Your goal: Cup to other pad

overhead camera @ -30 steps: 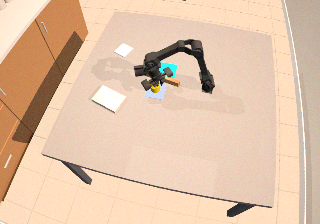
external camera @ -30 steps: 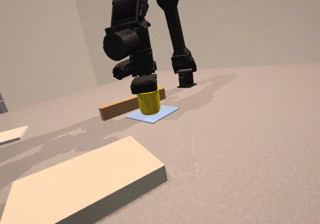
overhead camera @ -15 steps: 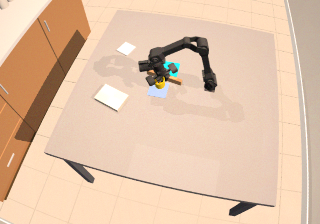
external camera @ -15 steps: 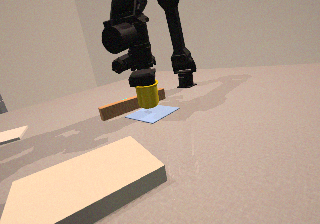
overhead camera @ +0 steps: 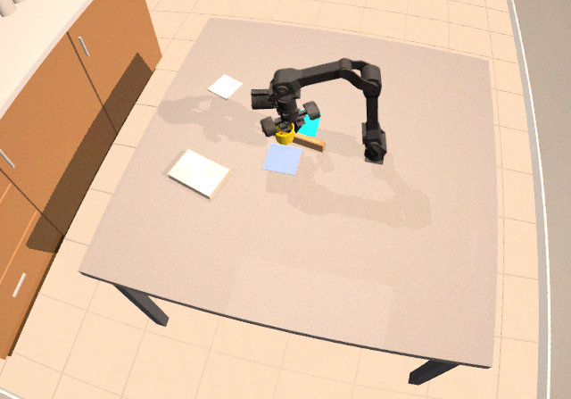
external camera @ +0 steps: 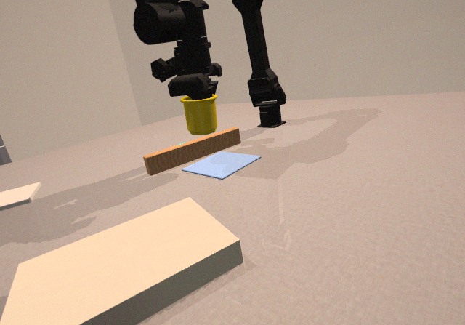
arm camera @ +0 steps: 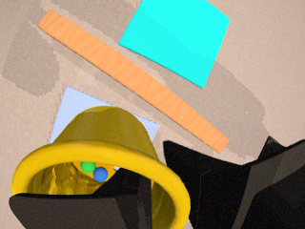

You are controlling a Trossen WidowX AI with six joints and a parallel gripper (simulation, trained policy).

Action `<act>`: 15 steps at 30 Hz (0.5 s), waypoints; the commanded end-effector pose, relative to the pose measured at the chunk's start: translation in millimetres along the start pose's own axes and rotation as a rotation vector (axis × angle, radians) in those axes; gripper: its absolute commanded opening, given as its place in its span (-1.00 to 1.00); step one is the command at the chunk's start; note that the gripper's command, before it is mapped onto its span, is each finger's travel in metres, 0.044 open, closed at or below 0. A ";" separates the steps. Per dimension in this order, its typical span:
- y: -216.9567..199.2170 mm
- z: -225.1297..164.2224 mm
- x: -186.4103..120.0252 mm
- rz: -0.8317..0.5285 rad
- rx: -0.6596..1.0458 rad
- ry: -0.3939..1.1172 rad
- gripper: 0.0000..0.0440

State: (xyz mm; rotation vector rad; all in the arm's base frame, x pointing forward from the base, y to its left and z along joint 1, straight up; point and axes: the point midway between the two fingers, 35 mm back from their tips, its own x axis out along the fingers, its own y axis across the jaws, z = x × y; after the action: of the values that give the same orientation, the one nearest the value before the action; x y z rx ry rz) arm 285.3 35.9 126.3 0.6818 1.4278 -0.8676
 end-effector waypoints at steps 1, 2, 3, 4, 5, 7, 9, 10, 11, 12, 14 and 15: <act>-3.3 9.0 -9.0 0.026 0.048 -0.004 -1.00; -3.9 11.5 -10.4 0.032 0.058 -0.006 -1.00; -4.6 14.1 -11.7 0.038 0.067 -0.009 -1.00; -5.3 16.8 -12.9 0.044 0.076 -0.012 -1.00; -6.1 19.7 -14.0 0.050 0.085 -0.015 -1.00; -7.7 25.6 -15.8 0.062 0.103 -0.021 -1.00; -9.6 31.7 -17.2 0.074 0.120 -0.028 -1.00; -10.6 34.8 -17.7 0.079 0.129 -0.032 -1.00; -11.7 37.9 -18.1 0.085 0.137 -0.035 -1.00; -12.8 41.0 -18.5 0.090 0.146 -0.039 -1.00; -15.3 47.2 -18.8 0.100 0.162 -0.046 -1.00; -16.6 50.3 -18.9 0.104 0.170 -0.050 -1.00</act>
State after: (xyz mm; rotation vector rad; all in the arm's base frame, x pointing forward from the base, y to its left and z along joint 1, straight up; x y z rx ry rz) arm 297.8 -1.8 147.4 0.8302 1.3020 -0.9158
